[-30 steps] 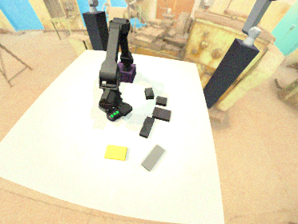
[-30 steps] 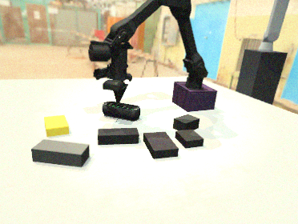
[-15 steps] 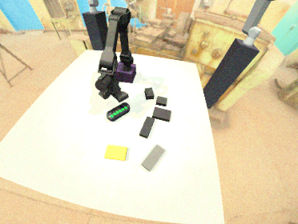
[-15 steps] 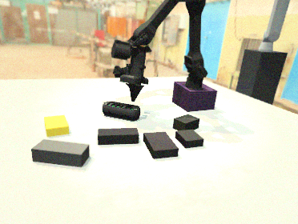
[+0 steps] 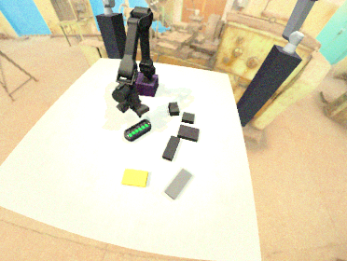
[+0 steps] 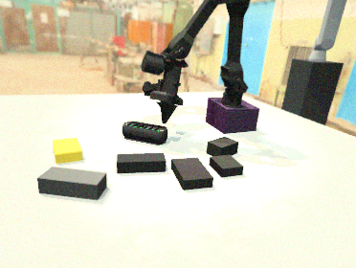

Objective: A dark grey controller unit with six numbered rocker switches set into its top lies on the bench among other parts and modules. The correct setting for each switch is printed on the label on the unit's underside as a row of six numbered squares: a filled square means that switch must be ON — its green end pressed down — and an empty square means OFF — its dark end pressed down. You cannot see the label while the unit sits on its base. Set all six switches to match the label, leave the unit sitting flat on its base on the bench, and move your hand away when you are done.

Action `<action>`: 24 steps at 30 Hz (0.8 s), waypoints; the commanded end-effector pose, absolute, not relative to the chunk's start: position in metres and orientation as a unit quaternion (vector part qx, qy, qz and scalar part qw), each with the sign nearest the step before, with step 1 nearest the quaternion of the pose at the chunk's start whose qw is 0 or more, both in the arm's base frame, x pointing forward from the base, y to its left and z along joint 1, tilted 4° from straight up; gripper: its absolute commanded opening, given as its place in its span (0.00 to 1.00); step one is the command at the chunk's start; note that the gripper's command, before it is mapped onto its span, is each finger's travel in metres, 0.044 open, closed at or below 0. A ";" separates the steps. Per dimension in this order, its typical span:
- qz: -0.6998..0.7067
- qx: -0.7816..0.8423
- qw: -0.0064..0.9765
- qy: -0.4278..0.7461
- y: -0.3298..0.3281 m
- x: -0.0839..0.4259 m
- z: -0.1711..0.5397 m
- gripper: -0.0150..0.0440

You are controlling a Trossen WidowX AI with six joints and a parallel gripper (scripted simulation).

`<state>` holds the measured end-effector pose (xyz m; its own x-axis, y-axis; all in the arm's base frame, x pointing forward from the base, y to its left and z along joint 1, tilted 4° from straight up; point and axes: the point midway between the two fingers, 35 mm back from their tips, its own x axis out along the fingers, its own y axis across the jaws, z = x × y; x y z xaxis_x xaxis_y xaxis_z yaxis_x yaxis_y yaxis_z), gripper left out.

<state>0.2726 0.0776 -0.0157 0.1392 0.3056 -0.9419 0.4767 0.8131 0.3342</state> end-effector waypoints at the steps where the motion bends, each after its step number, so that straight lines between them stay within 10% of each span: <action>1: -0.063 0.302 0.689 0.656 0.078 0.271 -0.023 0.25; 24: -0.064 0.303 0.687 0.657 0.079 0.270 -0.059 0.25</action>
<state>0.2712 0.0781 -0.0549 0.1330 0.3067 -0.9425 0.4807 0.8116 0.3320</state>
